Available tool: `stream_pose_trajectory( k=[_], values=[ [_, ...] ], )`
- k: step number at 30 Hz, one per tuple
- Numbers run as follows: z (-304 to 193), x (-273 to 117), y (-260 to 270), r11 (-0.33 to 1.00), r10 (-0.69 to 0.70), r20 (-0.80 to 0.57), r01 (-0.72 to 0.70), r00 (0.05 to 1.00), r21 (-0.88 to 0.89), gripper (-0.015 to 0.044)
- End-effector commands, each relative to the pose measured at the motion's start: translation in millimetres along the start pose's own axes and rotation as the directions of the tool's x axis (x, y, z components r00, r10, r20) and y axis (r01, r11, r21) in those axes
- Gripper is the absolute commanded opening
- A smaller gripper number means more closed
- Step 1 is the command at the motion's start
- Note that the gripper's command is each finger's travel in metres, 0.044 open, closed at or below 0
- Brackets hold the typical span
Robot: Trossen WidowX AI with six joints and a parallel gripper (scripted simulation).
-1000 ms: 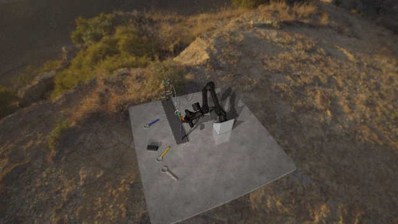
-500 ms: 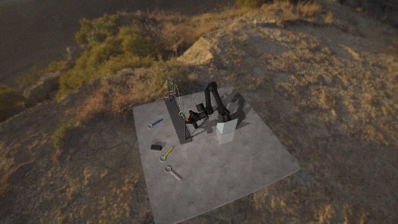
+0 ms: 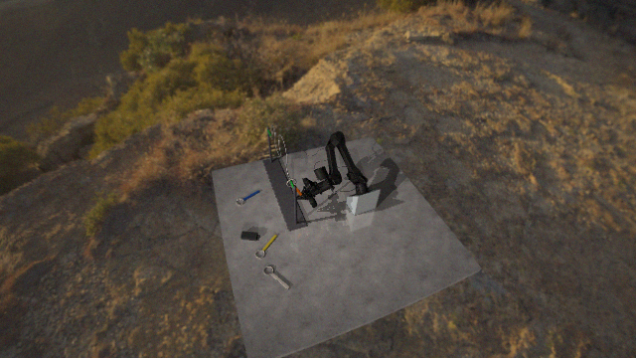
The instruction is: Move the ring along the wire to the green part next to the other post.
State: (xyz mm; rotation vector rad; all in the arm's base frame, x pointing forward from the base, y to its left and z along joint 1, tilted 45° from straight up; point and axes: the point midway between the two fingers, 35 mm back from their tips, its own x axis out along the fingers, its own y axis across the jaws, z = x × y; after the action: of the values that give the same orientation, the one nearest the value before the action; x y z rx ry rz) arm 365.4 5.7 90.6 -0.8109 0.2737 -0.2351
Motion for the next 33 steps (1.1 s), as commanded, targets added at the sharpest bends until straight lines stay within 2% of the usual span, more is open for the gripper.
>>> stream_pose_trajectory(
  k=[1, 31, 33],
  values=[
    [-3, 1, 1, 1.000, -0.003, 0.000, 0.003, 1.000, 0.006, -0.0150],
    [-14, 5, 2, 1.000, -0.003, 0.000, 0.003, 1.000, 0.005, -0.0150],
    [-13, 5, 2, 1.000, -0.006, -0.001, 0.006, 1.000, 0.009, -0.0097]
  ],
)
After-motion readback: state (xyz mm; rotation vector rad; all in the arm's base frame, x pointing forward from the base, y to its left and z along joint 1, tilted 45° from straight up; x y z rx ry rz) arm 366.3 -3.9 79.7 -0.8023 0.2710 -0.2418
